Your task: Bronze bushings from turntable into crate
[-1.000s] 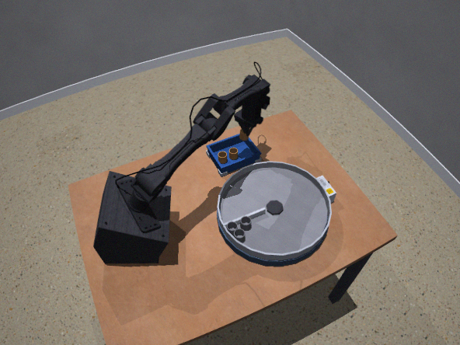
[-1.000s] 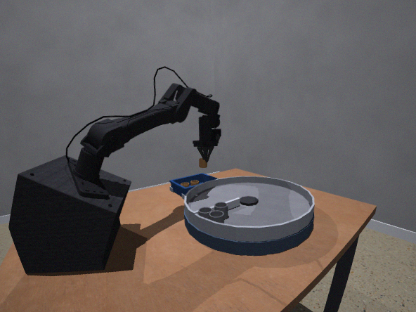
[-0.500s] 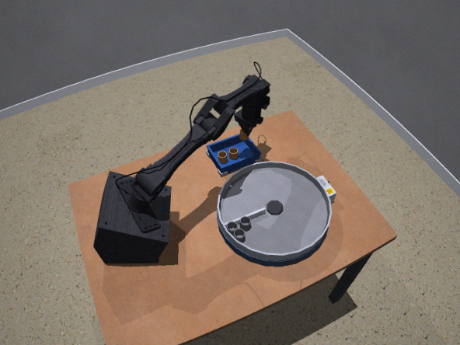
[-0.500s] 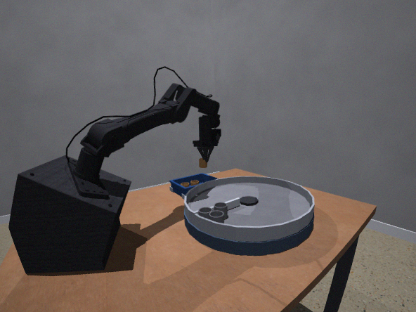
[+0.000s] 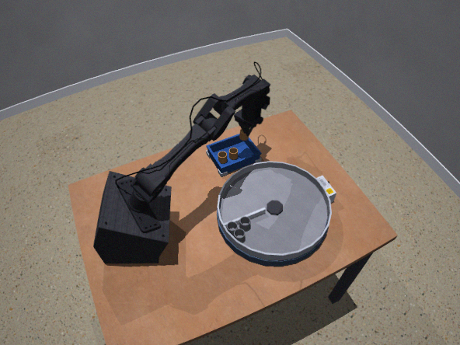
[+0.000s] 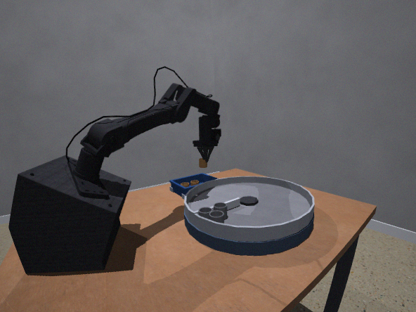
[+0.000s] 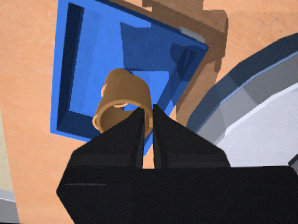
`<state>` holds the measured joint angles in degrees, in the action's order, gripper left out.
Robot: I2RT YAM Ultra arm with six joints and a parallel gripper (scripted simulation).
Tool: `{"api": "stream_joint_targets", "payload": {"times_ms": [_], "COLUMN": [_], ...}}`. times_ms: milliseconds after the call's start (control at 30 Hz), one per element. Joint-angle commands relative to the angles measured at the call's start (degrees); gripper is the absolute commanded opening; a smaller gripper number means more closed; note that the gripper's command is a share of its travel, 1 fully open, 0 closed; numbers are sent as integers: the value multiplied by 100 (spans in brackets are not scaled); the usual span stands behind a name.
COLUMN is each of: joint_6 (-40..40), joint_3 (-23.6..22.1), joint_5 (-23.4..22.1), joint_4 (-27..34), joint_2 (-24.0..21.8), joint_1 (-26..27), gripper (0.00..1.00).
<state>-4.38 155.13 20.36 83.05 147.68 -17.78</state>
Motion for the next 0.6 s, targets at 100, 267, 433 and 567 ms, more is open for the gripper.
{"api": "stream_joint_targets", "payload": {"times_ms": [100, 267, 433, 567], "joint_6": [88, 202, 452, 733], "joint_3": [198, 156, 35, -81], "joint_5": [37, 38, 40, 38], "joint_4": [33, 26, -31, -33], "joint_2": [-115, -295, -289, -335], "joint_1": [-159, -161, -171, -180], "gripper": [0, 0, 0, 0]}}
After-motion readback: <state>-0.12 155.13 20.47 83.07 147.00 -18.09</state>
